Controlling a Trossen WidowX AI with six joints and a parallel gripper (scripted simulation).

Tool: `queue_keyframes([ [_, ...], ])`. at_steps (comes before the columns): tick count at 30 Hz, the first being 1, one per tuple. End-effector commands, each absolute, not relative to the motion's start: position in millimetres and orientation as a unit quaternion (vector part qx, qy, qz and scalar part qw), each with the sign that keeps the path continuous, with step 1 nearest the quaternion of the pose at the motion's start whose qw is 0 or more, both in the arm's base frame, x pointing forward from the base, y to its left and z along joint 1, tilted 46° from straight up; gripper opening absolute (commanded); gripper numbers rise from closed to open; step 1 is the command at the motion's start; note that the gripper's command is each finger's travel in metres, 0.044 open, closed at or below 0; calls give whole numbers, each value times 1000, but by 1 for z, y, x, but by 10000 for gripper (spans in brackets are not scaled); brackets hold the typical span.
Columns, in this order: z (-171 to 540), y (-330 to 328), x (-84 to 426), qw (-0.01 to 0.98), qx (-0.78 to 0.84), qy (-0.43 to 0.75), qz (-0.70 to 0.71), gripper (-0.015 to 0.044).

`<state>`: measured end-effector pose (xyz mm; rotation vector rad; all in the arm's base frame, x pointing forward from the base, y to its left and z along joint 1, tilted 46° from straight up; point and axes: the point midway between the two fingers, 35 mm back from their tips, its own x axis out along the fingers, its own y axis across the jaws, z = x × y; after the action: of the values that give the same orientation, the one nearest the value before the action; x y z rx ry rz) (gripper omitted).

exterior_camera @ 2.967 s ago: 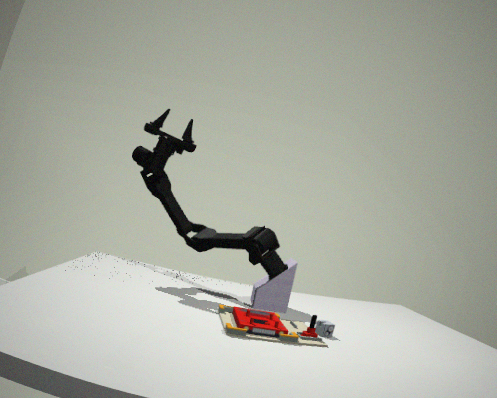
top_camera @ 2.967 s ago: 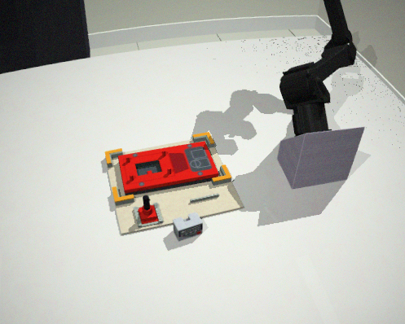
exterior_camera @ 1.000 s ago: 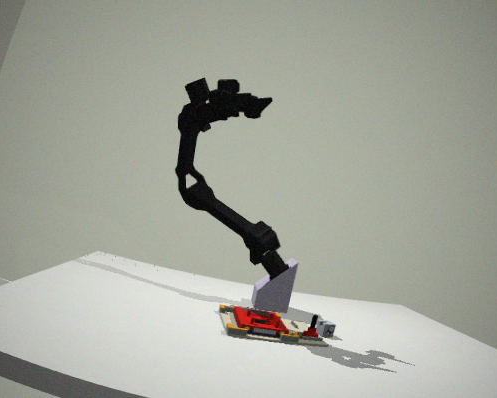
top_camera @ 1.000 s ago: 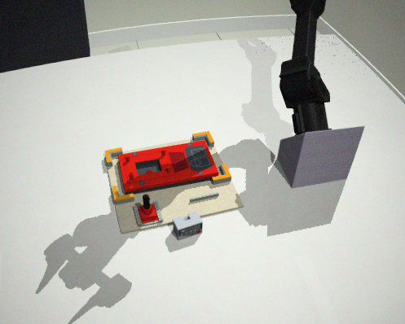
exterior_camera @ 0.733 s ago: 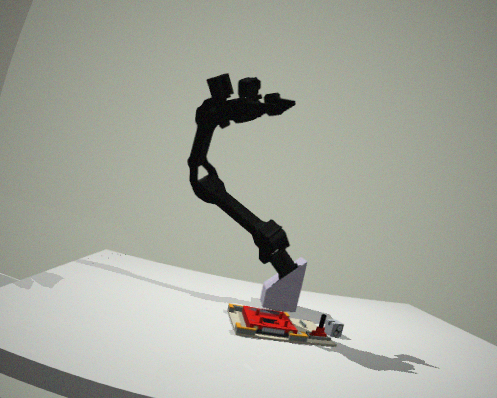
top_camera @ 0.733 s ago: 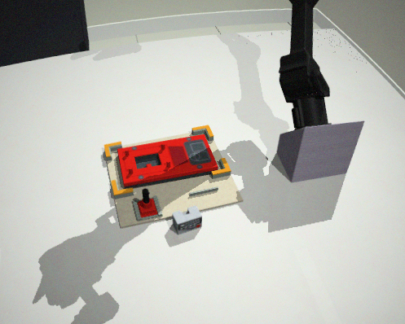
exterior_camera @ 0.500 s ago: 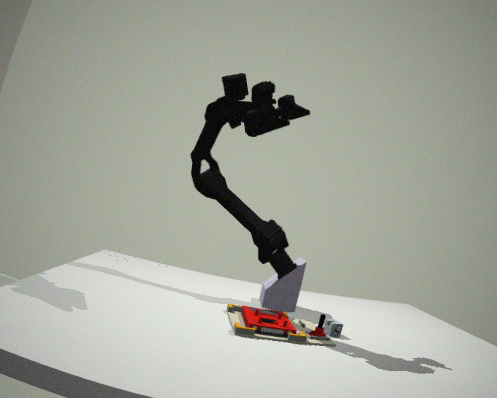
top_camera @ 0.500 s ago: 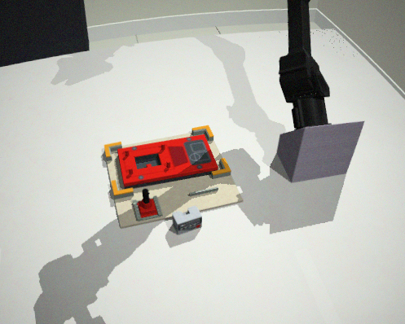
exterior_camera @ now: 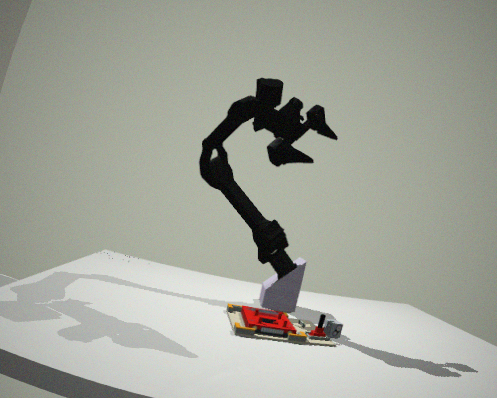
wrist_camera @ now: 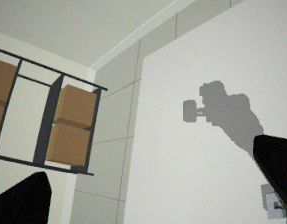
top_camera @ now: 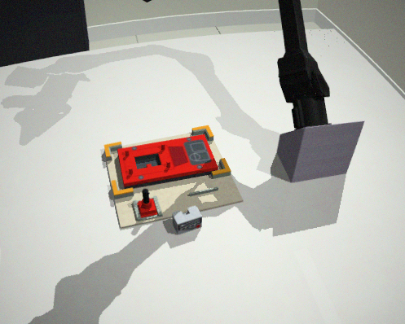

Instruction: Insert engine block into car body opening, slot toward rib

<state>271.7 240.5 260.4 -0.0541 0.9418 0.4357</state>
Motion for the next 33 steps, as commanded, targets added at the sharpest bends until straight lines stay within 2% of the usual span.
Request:
queue_keyframes([
  [1,232,239,280,860,5,489,144,440],
  [17,141,224,296,818,99,558,-97,440],
  [33,54,194,295,764,160,522,-345,440],
])
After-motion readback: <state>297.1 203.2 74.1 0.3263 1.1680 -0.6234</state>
